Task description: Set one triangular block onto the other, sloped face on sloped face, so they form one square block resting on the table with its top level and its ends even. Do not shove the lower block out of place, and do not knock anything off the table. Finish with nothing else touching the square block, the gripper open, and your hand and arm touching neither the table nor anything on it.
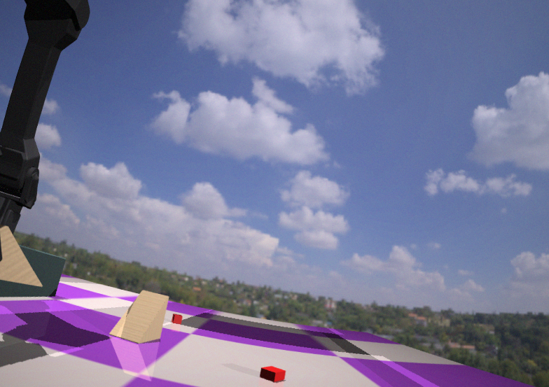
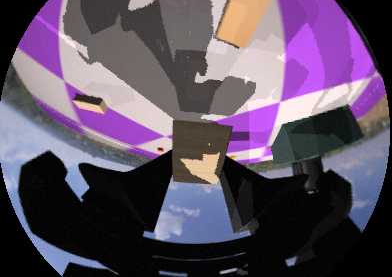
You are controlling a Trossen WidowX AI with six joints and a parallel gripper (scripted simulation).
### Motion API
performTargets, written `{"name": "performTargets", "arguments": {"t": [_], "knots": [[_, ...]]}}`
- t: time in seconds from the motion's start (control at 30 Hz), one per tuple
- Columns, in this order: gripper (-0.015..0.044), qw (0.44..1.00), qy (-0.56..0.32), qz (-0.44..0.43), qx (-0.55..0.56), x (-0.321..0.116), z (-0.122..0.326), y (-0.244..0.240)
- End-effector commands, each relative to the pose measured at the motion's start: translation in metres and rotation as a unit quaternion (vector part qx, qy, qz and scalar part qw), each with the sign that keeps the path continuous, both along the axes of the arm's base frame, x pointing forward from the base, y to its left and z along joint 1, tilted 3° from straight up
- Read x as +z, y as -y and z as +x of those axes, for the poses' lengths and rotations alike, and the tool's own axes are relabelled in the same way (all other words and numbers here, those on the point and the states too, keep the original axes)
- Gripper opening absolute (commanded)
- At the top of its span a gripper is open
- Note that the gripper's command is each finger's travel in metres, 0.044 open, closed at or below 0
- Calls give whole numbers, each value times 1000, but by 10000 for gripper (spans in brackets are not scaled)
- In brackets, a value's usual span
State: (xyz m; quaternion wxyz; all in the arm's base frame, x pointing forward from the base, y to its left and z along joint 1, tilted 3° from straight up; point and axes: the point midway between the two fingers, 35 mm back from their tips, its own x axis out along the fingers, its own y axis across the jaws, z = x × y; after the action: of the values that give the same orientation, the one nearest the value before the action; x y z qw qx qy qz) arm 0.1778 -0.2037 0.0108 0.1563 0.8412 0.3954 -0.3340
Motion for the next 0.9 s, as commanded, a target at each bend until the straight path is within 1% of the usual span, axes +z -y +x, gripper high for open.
{"name": "performTargets", "arguments": {"t": [0.0, 0.17, 0.4, 0.63, 0.87], "knots": [[0, 1000, 2, -5, 2, 21, -1, 1], [0, 1000, 2, -5, 2, 42, -2, -1], [0, 1000, 5, -9, 9, 39, -1, -2], [0, 991, 48, -73, 99, 38, -1, -5], [0, 968, 90, -132, 193, 38, 0, -8]]}}
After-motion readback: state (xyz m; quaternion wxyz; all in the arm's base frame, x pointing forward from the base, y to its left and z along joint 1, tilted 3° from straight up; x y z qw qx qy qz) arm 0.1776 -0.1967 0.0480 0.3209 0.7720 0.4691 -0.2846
